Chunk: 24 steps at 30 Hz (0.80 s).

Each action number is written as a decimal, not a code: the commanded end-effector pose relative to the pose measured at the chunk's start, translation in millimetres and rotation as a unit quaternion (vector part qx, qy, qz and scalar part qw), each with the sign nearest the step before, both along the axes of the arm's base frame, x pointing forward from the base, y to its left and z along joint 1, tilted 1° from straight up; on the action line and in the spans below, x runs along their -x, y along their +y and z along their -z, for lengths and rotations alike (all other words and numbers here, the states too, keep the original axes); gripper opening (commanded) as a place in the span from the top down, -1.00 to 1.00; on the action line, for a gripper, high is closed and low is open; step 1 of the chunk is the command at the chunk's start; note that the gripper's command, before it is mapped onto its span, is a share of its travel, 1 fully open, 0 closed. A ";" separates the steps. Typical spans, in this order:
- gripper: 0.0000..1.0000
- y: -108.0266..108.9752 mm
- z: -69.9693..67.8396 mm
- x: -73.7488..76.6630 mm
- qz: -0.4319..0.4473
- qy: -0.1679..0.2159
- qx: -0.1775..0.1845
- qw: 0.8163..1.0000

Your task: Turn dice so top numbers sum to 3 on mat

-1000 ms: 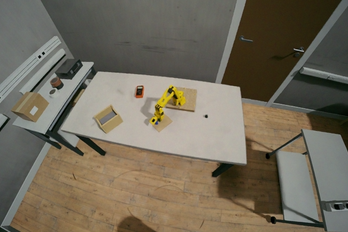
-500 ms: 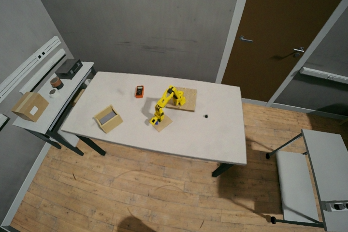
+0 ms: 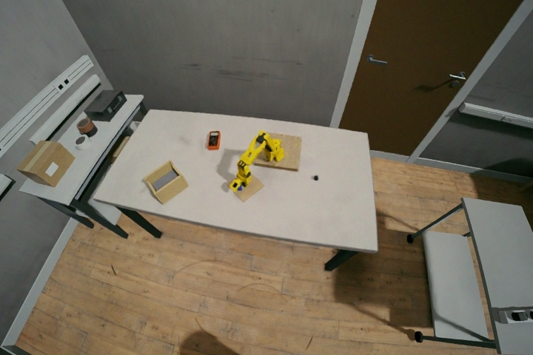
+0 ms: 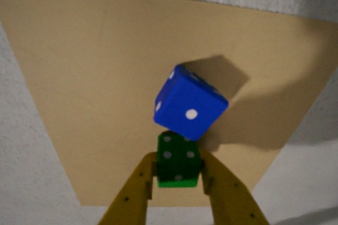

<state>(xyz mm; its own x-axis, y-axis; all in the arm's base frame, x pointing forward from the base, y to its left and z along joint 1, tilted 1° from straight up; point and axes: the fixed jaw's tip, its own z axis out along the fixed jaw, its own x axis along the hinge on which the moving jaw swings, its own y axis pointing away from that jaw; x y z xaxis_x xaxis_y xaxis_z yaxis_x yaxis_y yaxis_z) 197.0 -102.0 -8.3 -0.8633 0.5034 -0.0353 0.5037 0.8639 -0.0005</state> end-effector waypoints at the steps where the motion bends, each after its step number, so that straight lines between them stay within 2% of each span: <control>1: 0.97 1.9 5.7 4.6 -0.002 0.011 -0.007 1.000; 9: 0.80 1.9 5.7 4.6 -0.002 0.011 -0.007 1.000; 24: 0.71 1.9 5.7 4.6 -0.002 0.011 -0.007 1.000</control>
<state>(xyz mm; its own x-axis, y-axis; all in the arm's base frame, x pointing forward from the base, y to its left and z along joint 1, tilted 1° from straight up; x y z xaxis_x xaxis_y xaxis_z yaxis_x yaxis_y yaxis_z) 197.0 -102.0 -8.3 -0.8633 0.5034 -0.0354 0.5037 0.8639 -0.0005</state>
